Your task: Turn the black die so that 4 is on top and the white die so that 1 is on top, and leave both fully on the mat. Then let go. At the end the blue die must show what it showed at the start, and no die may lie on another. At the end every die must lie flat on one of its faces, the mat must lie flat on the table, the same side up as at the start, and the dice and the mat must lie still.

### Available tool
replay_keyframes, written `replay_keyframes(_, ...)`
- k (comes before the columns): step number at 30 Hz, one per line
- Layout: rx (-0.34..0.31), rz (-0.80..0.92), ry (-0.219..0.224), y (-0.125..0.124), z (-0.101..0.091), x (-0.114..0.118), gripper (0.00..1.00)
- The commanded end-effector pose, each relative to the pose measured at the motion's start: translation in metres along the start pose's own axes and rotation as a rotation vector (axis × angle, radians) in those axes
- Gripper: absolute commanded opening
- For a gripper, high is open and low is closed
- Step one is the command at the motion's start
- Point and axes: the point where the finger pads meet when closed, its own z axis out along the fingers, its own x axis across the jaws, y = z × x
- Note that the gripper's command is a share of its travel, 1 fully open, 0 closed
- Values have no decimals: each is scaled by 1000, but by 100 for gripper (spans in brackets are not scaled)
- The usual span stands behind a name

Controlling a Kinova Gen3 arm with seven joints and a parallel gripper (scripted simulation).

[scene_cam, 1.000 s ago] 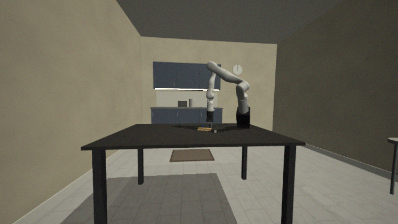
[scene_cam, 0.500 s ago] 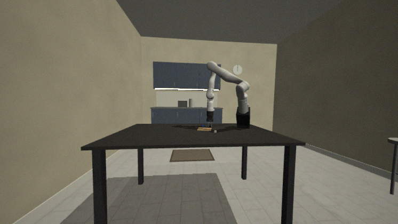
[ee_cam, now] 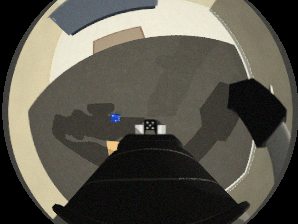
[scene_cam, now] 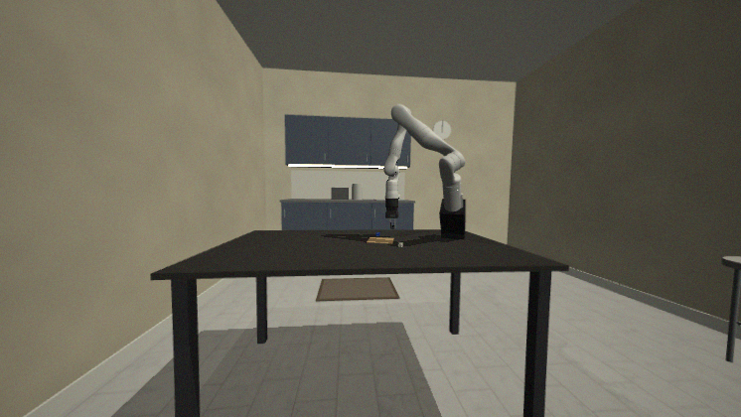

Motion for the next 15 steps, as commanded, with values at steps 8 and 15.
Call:
replay_keyframes(8,22,9,-32,-10,-48,-8,40)
replay_keyframes(15,22,9,-32,-10,-51,-8,40)
